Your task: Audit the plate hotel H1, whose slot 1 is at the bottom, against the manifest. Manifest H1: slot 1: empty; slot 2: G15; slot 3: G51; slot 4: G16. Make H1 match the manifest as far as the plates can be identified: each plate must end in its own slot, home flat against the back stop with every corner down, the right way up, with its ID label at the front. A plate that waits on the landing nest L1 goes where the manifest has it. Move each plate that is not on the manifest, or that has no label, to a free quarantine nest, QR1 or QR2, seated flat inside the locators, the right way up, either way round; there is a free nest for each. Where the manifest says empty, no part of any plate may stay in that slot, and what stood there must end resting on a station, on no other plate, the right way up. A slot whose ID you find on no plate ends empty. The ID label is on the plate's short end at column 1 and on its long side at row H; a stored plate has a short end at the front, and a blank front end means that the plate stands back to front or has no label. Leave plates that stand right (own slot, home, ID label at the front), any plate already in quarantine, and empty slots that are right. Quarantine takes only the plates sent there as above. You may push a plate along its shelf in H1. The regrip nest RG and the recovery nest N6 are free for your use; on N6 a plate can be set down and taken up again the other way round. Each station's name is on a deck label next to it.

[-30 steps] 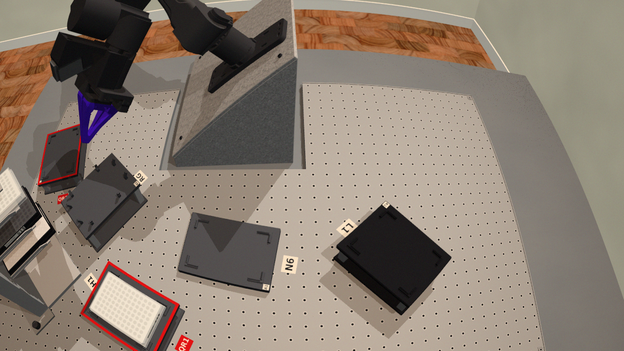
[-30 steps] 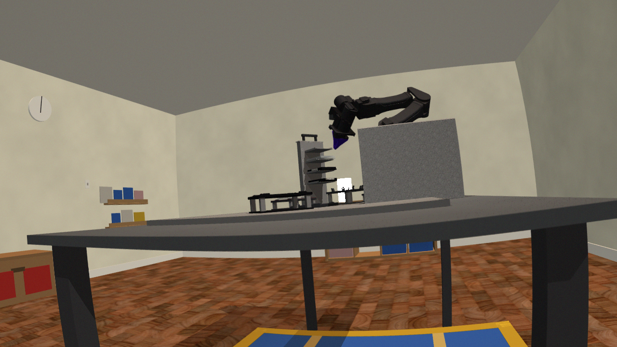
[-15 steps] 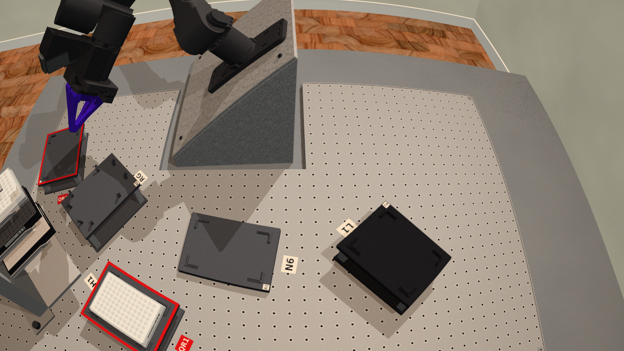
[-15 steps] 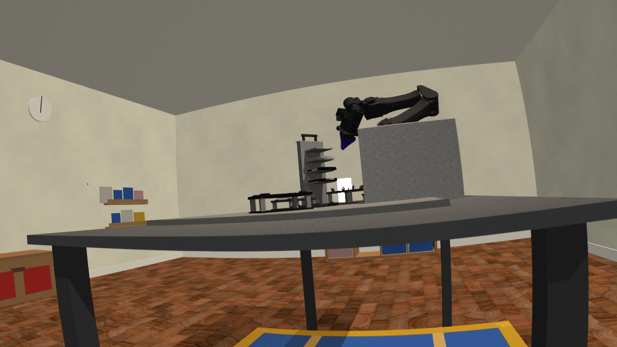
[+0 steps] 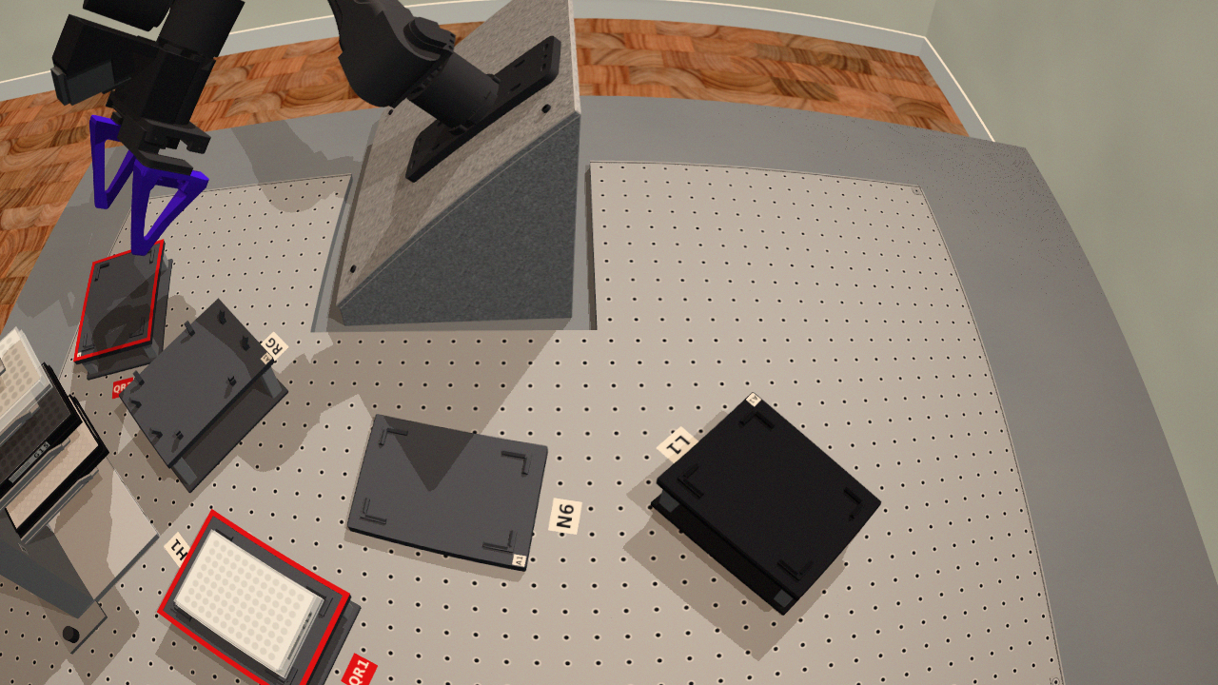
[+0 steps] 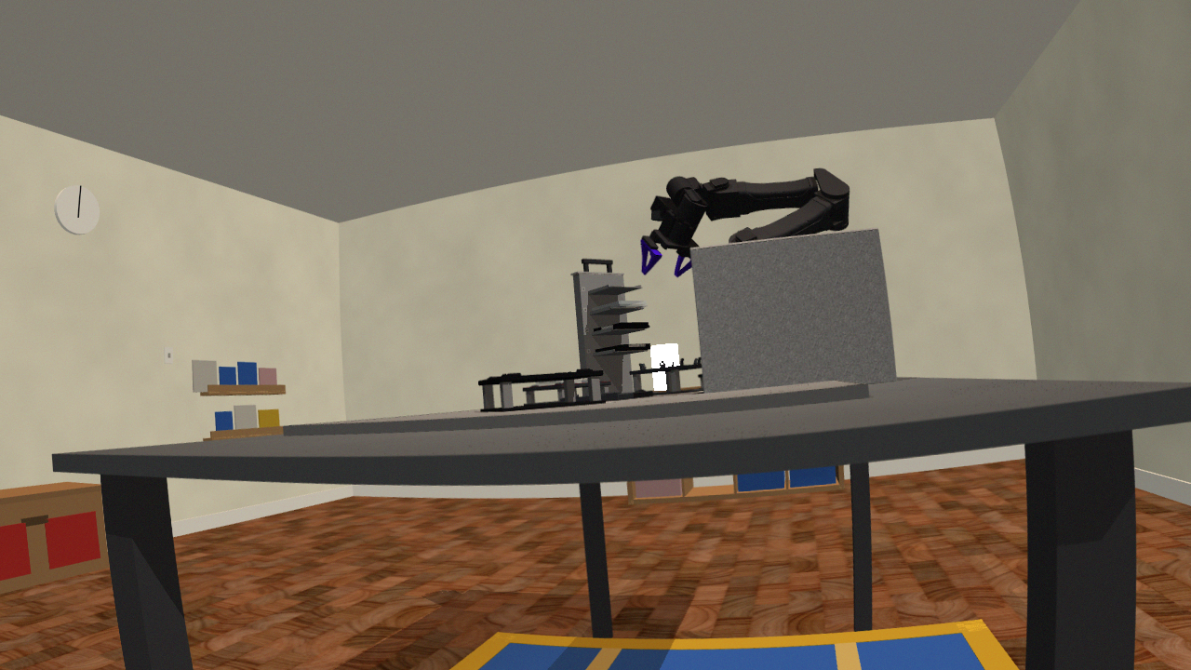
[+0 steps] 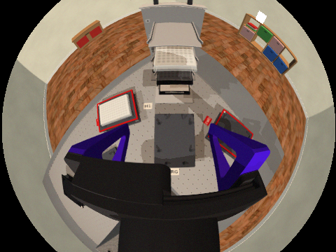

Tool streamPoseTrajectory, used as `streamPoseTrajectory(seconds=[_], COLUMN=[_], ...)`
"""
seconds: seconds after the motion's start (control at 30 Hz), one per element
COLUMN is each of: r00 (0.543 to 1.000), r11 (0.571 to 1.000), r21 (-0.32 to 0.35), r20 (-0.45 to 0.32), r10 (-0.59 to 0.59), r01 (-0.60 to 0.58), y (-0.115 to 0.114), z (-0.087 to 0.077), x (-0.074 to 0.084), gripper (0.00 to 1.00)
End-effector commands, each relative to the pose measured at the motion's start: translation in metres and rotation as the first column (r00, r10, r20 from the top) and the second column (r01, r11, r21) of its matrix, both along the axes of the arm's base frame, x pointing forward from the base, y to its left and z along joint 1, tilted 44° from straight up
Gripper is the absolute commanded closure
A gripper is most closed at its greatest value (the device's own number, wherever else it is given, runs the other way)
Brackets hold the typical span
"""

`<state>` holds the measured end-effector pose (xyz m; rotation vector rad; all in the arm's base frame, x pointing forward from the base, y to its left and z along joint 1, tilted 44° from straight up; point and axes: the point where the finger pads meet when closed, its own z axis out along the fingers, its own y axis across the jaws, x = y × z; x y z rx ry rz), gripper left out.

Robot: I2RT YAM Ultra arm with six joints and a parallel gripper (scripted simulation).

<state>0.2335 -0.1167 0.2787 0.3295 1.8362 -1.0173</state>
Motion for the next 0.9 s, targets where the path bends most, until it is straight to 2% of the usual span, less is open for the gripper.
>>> streamPoseTrajectory(seconds=[0.0,0.53,0.87], r00=[1.0,0.999,0.999], r11=[1.0,1.0,1.0], r21=[-0.002,-0.002,-0.002], r20=[-0.02,-0.022,-0.022], r10=[-0.023,-0.024,-0.024], r01=[0.023,0.023,0.023], y=[0.003,0.03,0.031], z=[0.004,0.041,0.041], x=[-0.007,-0.013,-0.013], gripper=[0.0,0.0,0.0])
